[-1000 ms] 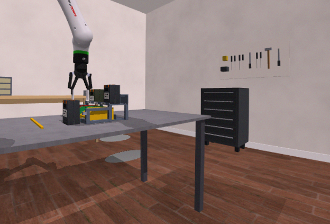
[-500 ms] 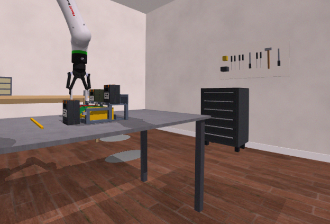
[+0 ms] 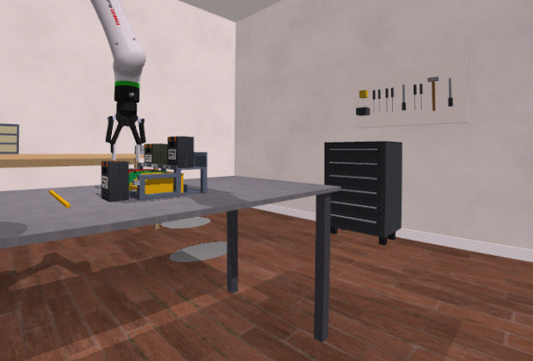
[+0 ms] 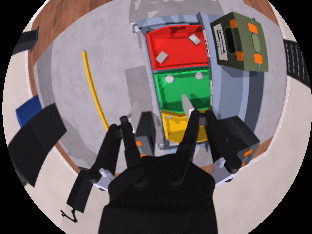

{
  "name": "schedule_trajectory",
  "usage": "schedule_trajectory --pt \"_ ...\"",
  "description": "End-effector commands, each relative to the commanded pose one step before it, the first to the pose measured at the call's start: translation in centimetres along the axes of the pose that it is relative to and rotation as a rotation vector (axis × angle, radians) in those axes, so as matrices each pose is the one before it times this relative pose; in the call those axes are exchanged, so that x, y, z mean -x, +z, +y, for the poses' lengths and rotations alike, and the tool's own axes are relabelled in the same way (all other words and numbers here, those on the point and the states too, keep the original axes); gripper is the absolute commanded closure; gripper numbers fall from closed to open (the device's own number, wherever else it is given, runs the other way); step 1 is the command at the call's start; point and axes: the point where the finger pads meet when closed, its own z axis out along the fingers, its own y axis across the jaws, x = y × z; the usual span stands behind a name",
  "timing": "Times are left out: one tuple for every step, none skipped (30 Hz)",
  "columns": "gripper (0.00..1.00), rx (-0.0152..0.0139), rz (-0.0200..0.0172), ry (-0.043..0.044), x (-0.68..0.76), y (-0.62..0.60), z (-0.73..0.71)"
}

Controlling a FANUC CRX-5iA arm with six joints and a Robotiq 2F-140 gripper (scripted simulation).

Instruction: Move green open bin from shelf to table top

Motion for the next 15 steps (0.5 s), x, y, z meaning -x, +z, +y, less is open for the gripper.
schedule_trajectory --pt "0.43 0.00047 0.00010 0.00000 0.000 -0.015 -0.027" --pt "0.43 0.00000 0.00000 0.00000 0.000 0.000 0.000" --pt "0.43 0.00000 0.00000 0.00000 0.000 0.000 0.000" --pt "0.43 0.00000 0.00000 0.00000 0.000 0.000 0.000" --pt "0.43 0.00000 0.00000 0.00000 0.000 0.000 0.000" --pt "0.43 0.00000 0.00000 0.00000 0.000 0.000 0.000" --pt "0.43 0.00000 0.00000 0.00000 0.000 0.000 0.000" --pt "0.43 0.00000 0.00000 0.00000 0.000 0.000 0.000" --pt "0.43 0.00000 0.00000 0.00000 0.000 0.000 0.000" --pt "0.43 0.00000 0.00000 0.00000 0.000 0.000 0.000" --pt "0.43 0.00000 0.00000 0.00000 0.000 0.000 -0.050" --pt "0.43 0.00000 0.00000 0.00000 0.000 0.000 -0.050" --pt "0.43 0.00000 0.00000 0.00000 0.000 0.000 -0.050" --pt "0.43 0.00000 0.00000 0.00000 0.000 0.000 -0.050" --pt "0.43 0.00000 0.00000 0.00000 0.000 0.000 -0.050"
